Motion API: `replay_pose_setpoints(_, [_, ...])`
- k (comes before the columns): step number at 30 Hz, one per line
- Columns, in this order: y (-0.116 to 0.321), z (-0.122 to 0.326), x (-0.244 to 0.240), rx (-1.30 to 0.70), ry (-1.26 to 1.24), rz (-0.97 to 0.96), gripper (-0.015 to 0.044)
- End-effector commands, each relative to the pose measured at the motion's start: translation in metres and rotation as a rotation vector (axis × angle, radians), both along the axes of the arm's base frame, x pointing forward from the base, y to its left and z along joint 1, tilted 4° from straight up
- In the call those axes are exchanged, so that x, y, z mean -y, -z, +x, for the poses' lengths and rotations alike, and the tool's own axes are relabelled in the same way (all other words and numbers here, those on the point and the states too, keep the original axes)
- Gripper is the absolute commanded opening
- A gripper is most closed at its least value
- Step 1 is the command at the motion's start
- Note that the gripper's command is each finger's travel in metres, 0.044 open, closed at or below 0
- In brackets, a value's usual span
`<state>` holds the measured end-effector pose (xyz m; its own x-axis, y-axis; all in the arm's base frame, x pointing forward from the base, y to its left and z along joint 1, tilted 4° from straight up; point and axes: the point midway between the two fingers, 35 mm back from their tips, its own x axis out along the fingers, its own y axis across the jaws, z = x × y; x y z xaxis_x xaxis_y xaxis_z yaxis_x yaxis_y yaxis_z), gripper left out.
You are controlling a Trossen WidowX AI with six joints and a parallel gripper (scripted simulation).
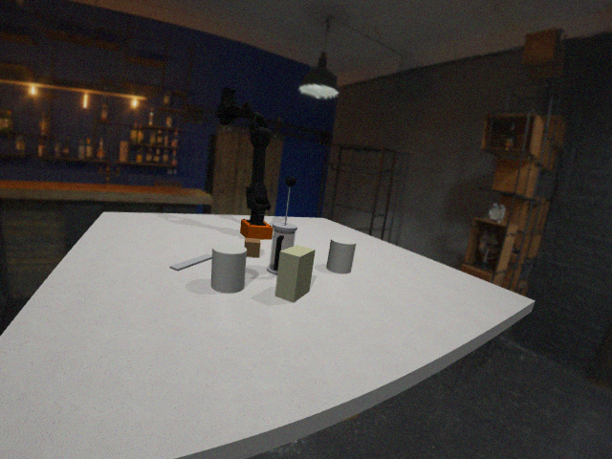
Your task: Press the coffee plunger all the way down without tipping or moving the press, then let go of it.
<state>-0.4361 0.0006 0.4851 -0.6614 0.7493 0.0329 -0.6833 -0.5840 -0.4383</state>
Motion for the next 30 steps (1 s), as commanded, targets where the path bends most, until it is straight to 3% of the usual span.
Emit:
replay_pose_setpoints(1, [0.000,0.000,0.003,0.000,-0.010,0.000,0.0426])
replay_pose_setpoints(10, [-0.002,0.015,0.065,0.029,-0.215,0.027,0.0440])
replay_pose_setpoints(19, [0.006,0.061,0.182,0.045,-0.617,0.028,0.0440])
replay_pose_setpoints(30, [0.022,0.187,0.317,0.096,-1.239,0.021,0.0440])
